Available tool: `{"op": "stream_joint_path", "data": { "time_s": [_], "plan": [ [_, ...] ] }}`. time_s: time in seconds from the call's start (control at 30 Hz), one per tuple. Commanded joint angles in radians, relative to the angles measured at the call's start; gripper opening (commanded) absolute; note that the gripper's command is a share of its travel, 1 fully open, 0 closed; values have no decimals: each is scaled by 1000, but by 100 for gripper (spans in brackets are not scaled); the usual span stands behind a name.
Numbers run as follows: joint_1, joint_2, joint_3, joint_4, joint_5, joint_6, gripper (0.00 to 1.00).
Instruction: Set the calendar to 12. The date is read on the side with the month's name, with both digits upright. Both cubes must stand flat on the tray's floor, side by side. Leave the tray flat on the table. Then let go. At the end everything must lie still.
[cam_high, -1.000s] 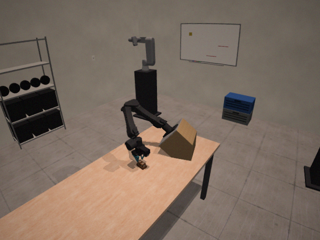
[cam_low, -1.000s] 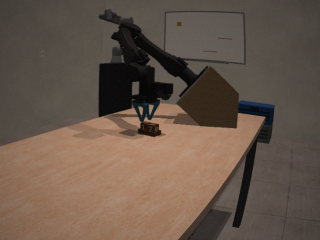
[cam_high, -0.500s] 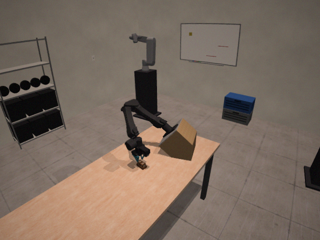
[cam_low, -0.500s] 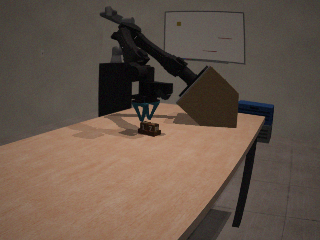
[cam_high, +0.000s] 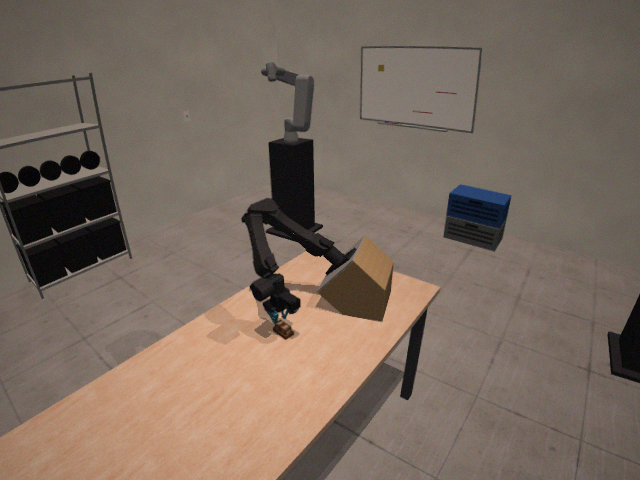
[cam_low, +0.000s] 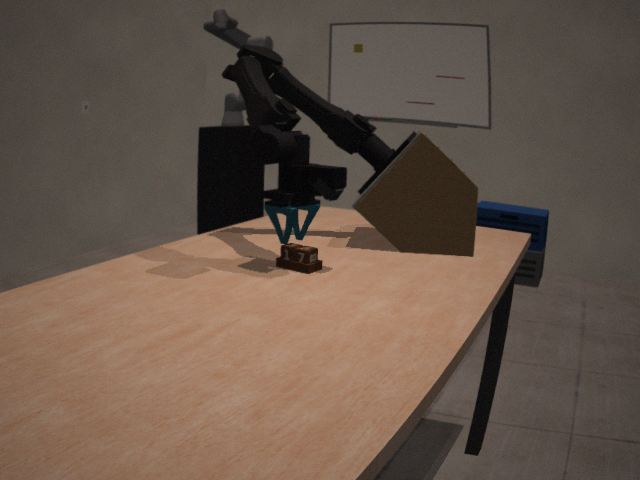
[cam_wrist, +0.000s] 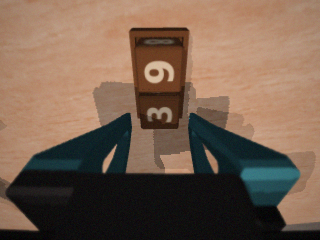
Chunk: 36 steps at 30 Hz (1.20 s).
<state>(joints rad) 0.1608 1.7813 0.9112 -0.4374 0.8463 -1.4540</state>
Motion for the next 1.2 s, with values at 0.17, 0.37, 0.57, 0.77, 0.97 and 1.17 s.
{"op": "stream_joint_path", "data": {
  "time_s": [0.17, 0.37, 0.57, 0.77, 0.97, 1.17],
  "plan": [
    [27, 2, -31, 2, -10, 9, 47],
    [27, 4, -8, 4, -10, 8, 47],
    [27, 4, -8, 4, -10, 8, 47],
    [27, 4, -8, 4, -10, 8, 47],
    [27, 4, -8, 4, -10, 8, 47],
    [27, 4, -8, 4, -10, 8, 47]
  ]
}}
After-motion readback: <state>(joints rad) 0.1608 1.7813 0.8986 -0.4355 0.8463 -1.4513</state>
